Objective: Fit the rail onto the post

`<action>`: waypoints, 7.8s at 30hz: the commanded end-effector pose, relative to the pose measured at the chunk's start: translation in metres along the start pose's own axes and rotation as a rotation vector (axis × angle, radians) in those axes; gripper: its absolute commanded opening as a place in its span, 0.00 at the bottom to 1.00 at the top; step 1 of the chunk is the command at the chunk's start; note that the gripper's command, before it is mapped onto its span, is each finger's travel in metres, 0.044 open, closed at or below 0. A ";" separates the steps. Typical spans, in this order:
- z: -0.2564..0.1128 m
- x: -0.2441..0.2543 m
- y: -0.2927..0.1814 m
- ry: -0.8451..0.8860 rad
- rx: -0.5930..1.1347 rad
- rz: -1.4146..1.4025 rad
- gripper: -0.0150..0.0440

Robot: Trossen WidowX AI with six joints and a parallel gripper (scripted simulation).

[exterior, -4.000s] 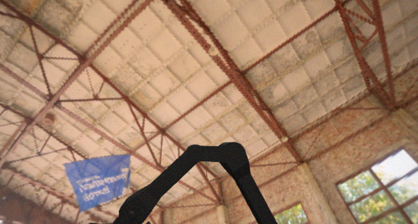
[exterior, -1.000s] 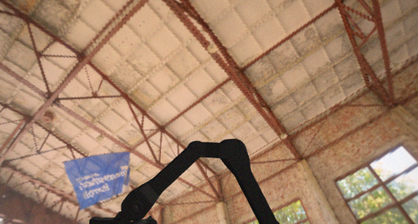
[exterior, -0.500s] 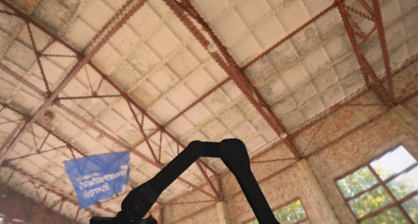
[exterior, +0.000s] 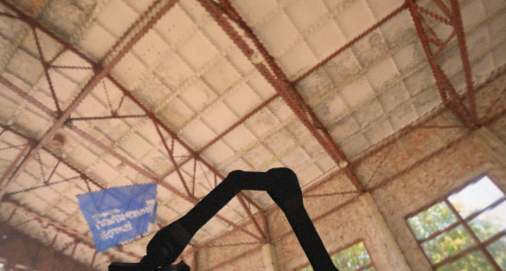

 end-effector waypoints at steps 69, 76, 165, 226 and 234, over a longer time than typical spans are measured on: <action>-0.003 0.000 -0.009 -0.010 0.000 -0.003 0.25; -0.003 0.000 -0.011 -0.010 0.000 -0.003 0.25; -0.005 -0.005 -0.038 -0.011 0.001 -0.003 0.25; -0.006 -0.005 -0.057 -0.011 0.002 -0.003 0.25; -0.006 -0.005 -0.060 -0.011 0.003 -0.003 0.25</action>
Point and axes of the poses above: the point midway between the two fingers, 35 mm back from their tips, its own z axis out along the fingers, its own x axis across the jaws, y = z × x, the point moved 8 cm from there along -z, back along the fingers, and after that the axes turned 1 degree about z, right-handed, at the moved point
